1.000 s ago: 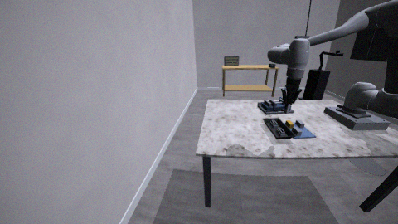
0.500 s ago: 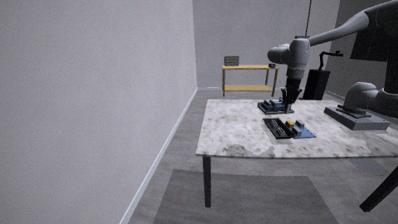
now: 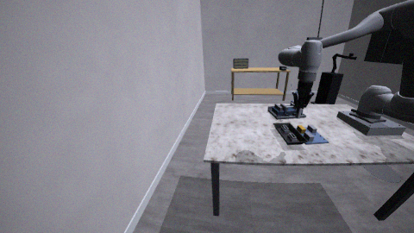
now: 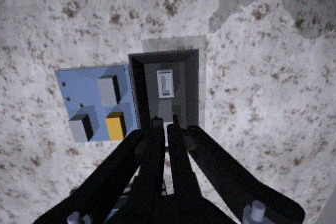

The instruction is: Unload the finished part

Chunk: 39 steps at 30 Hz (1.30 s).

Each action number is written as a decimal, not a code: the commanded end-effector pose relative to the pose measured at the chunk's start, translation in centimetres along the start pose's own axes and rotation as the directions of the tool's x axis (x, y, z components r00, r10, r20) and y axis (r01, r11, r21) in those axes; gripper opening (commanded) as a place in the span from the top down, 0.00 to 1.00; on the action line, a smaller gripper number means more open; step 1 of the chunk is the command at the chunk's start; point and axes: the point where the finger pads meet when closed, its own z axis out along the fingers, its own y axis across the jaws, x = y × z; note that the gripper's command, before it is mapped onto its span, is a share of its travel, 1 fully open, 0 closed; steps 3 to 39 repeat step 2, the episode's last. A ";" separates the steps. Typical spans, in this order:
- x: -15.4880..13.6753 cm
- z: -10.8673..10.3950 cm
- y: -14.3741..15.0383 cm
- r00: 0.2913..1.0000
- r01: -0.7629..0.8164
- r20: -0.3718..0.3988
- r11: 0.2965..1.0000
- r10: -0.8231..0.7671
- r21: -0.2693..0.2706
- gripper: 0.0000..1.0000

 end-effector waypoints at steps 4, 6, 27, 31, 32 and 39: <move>0.0 0.0 0.0 1.000 0.000 0.000 1.000 0.000 0.000 1.00; 0.0 0.0 0.0 1.000 0.000 0.000 1.000 0.000 0.000 1.00; 0.0 0.0 0.0 1.000 0.000 0.000 1.000 0.000 0.000 1.00; 0.0 0.0 0.0 1.000 0.000 0.000 1.000 0.000 0.000 1.00; 0.0 0.0 0.0 1.000 0.000 0.000 1.000 0.000 0.000 1.00; 0.0 0.0 0.0 1.000 0.000 0.000 1.000 0.000 0.000 1.00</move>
